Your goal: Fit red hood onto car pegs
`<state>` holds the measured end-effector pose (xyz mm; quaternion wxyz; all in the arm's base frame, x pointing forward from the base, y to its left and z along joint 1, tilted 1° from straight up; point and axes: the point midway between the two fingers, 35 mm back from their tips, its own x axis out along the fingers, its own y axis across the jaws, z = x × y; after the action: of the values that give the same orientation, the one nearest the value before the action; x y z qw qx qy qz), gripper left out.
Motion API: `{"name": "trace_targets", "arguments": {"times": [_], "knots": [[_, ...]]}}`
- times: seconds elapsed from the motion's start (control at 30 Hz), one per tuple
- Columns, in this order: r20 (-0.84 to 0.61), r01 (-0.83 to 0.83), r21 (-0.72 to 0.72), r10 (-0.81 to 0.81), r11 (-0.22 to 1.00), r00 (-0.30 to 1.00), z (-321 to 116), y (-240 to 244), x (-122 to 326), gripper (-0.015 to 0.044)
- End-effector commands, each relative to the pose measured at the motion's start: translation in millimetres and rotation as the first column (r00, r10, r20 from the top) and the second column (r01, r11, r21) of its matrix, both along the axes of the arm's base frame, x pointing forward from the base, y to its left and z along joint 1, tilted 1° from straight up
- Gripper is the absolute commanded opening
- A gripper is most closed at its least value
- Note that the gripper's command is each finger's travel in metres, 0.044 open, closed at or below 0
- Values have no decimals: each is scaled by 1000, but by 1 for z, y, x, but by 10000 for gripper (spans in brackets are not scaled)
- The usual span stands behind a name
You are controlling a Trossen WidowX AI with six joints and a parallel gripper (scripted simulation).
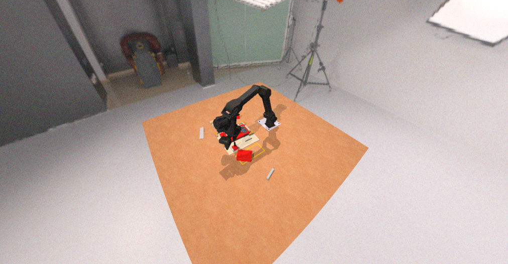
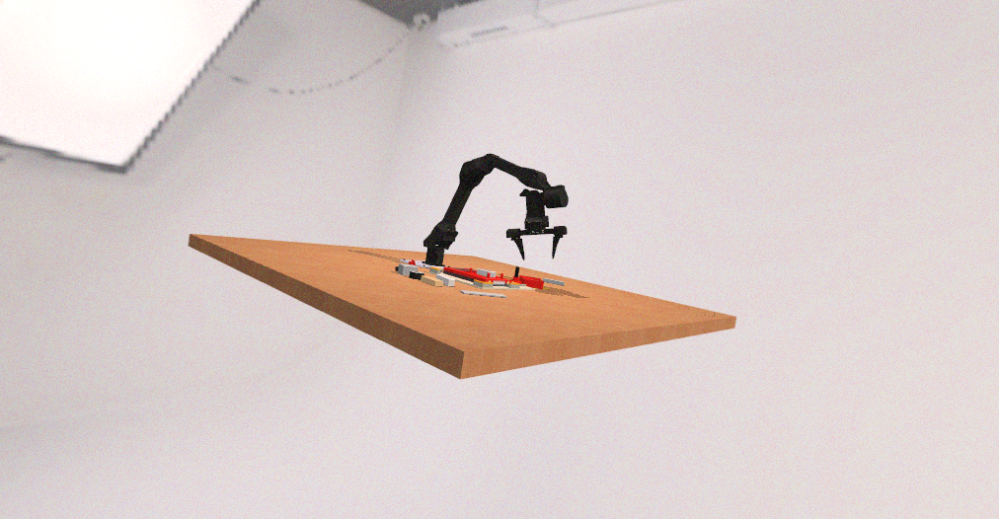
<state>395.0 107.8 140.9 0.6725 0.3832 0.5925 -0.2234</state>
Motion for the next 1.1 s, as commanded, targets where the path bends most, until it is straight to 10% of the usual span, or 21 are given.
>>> {"name": "trace_targets", "arguments": {"times": [0.0,1.07], "knots": [[-115,-179,-110,167,978,979,-13,46,-39,440],[-158,-245,-147,222,958,962,-36,60,-62,440]]}}
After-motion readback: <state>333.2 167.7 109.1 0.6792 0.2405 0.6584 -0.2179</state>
